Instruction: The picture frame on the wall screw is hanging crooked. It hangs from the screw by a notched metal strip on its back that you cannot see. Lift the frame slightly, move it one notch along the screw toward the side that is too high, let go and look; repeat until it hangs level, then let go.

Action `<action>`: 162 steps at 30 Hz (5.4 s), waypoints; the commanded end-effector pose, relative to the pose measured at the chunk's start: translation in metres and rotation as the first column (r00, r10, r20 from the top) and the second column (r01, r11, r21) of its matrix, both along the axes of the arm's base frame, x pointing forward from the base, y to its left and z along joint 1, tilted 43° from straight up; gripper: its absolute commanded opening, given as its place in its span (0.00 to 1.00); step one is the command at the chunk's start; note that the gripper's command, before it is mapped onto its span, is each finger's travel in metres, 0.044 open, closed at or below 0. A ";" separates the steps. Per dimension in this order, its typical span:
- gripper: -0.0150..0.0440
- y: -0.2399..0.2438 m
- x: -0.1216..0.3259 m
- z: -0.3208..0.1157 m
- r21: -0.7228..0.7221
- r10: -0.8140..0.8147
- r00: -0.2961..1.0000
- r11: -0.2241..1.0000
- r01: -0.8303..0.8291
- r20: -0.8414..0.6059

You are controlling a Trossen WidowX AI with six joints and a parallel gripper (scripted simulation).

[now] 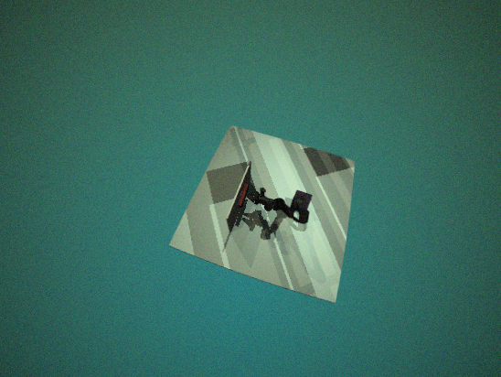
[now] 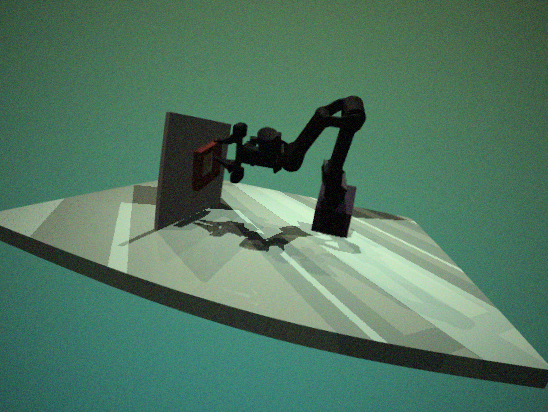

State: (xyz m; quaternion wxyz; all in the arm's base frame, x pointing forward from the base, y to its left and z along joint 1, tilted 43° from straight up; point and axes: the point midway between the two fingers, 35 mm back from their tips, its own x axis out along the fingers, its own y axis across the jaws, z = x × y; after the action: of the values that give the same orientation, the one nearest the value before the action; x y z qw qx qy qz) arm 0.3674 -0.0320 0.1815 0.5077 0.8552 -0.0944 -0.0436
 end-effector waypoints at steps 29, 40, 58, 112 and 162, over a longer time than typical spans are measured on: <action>0.69 -0.004 0.018 0.003 0.004 0.003 1.000 1.000 -0.003 0.011; 0.69 -0.004 0.018 0.003 0.004 0.003 1.000 1.000 -0.003 0.011; 0.52 -0.003 0.018 0.004 0.004 0.003 1.000 1.000 -0.003 0.011; 0.25 -0.010 0.016 0.013 0.004 0.003 1.000 1.000 -0.003 0.011; 0.25 -0.012 0.016 0.012 0.004 0.003 1.000 1.000 -0.003 0.011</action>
State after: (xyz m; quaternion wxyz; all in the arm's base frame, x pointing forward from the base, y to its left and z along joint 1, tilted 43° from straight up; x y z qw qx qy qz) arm 0.3836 -0.0416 0.1928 0.5079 0.8557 -0.0908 -0.0397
